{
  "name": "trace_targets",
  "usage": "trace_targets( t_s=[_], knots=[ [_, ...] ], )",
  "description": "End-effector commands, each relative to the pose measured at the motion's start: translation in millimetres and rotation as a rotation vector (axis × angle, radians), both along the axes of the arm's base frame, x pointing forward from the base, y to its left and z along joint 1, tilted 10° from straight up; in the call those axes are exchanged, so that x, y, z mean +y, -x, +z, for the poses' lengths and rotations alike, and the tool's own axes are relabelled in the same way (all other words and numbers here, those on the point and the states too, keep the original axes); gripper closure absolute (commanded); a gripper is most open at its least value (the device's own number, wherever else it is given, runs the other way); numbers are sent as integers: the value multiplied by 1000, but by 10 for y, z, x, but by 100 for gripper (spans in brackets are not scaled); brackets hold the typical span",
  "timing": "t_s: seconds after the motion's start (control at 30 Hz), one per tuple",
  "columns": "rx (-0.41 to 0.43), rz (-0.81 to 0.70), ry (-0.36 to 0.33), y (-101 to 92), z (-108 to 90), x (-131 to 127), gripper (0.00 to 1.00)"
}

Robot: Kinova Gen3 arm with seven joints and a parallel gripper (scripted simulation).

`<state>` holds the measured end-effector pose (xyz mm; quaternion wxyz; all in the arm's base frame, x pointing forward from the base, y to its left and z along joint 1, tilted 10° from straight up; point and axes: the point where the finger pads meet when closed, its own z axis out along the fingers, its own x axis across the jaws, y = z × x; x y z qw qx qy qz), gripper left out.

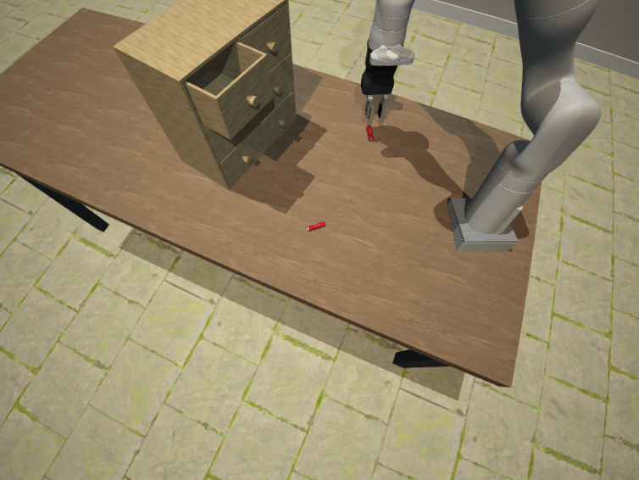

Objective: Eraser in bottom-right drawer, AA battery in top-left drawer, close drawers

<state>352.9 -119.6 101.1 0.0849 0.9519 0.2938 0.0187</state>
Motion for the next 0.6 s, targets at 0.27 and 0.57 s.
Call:
trace_targets(
  t_s=[0.27,0.57],
  knots=[
    [1,-3,1,-11,-192,-42,39],
    [1,-3,1,-27,-368,-70,39]
  ],
)
